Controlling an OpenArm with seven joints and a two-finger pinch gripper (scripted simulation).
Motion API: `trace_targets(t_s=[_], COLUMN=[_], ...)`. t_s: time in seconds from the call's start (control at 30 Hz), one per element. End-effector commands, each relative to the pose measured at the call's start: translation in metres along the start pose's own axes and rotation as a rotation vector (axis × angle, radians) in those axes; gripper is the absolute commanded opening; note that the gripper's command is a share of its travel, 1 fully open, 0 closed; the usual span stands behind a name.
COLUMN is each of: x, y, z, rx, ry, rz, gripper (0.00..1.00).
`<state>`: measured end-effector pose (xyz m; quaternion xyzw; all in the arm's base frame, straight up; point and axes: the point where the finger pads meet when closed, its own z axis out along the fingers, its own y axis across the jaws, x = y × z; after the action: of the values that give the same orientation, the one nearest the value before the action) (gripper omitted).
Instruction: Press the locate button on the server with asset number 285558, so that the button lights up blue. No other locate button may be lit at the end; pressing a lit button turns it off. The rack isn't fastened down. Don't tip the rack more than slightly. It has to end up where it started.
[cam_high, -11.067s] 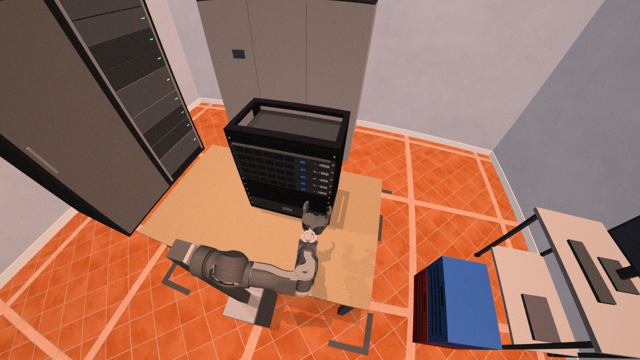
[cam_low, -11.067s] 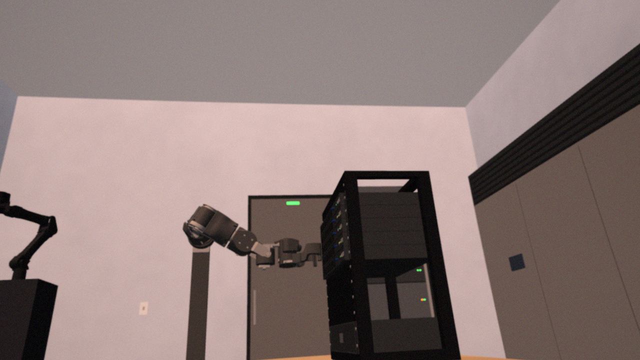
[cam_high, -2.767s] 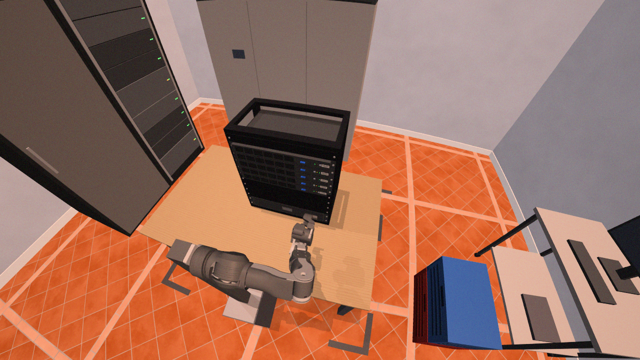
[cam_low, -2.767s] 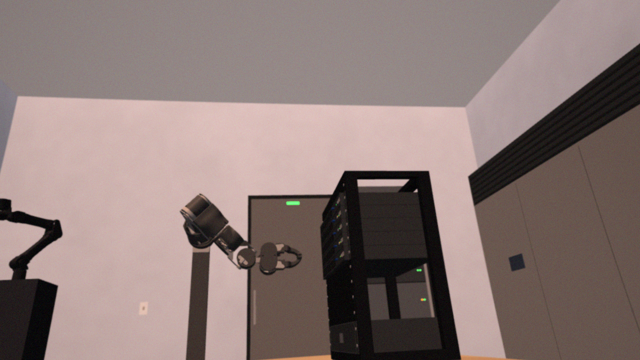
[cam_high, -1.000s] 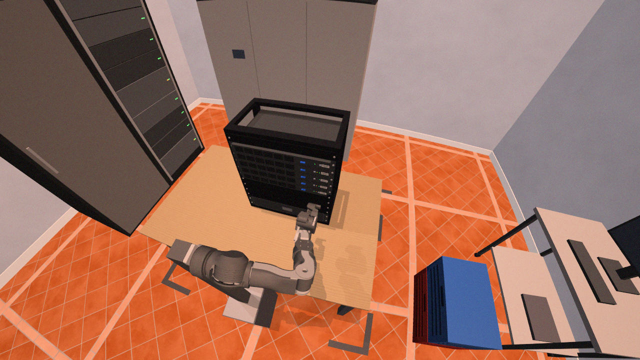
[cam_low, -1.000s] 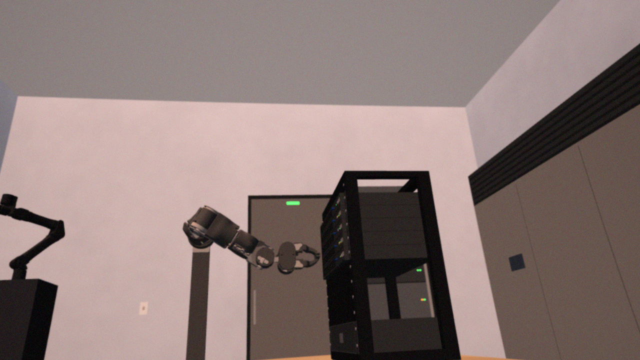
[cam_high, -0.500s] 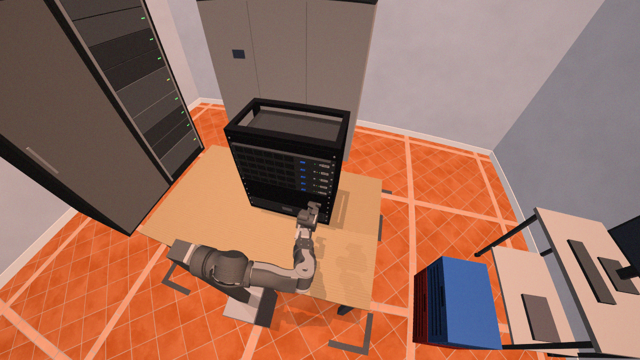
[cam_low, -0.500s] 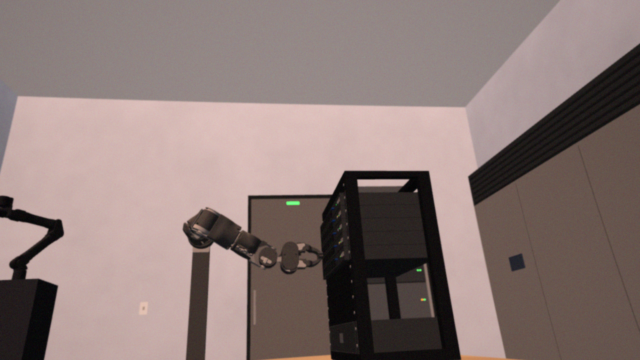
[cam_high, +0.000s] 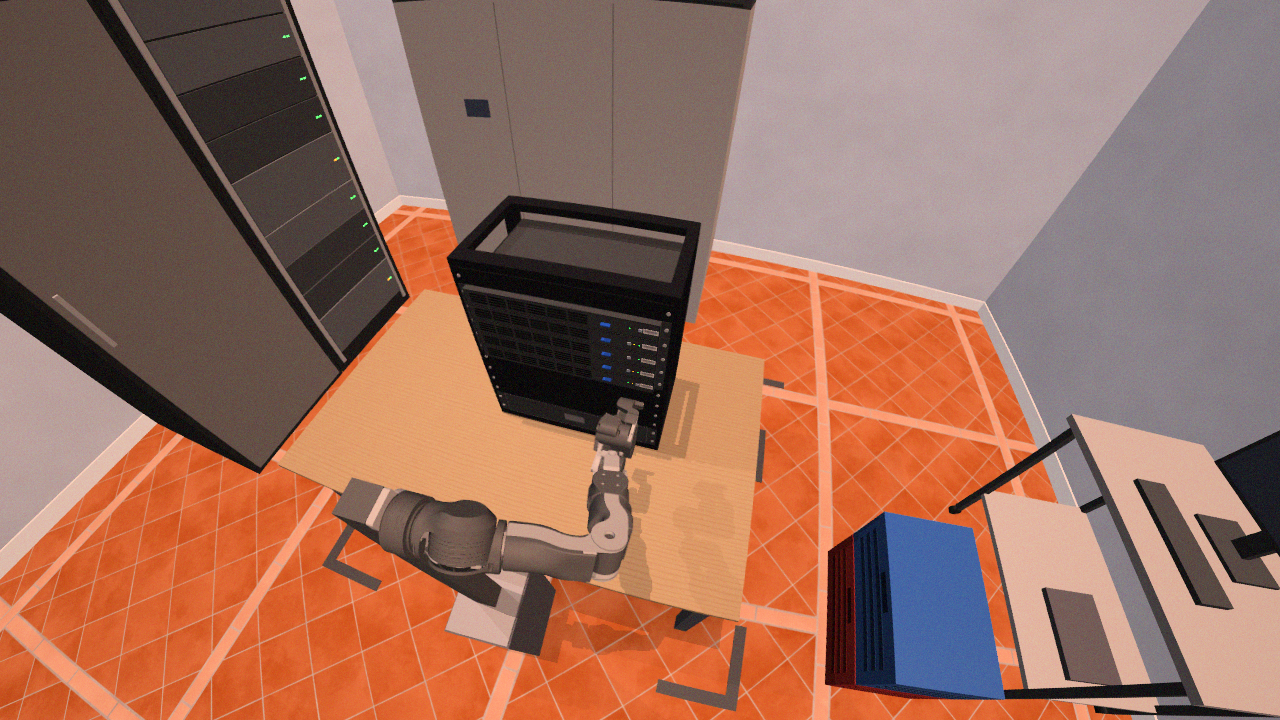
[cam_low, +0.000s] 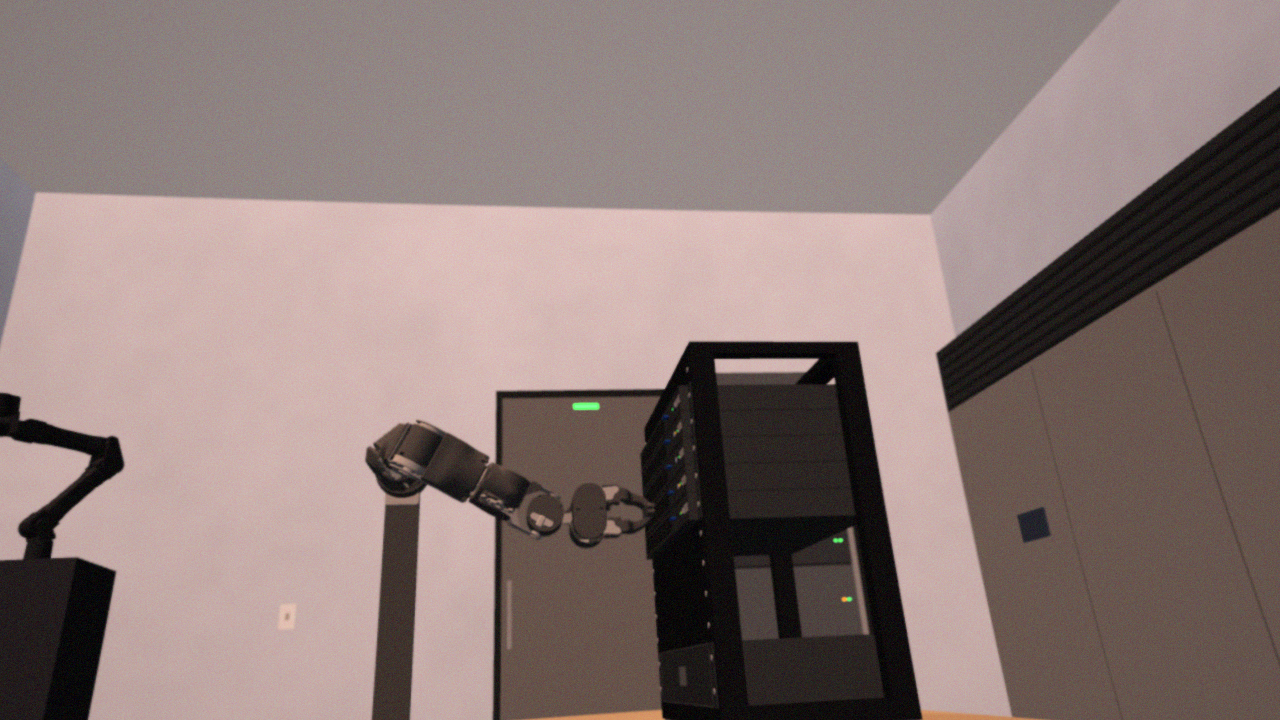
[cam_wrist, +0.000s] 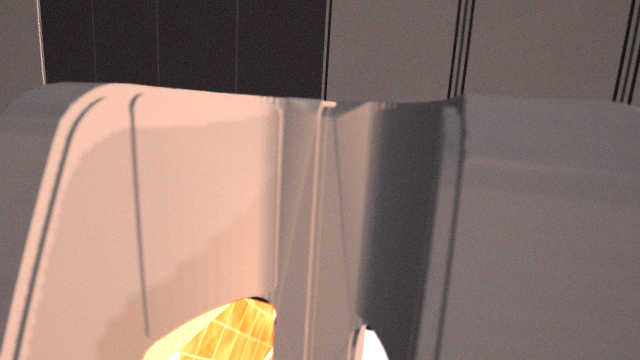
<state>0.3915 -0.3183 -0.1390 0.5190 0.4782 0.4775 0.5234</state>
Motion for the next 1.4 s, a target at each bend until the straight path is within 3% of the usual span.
trace_targets(t_s=[0.0, 1.37], x=[0.001, 0.001], y=[0.001, 0.001], z=[0.002, 0.041], rx=[0.001, 0.001], ry=[0.005, 0.005], rz=[0.0, 0.0], gripper=[0.0, 0.0])
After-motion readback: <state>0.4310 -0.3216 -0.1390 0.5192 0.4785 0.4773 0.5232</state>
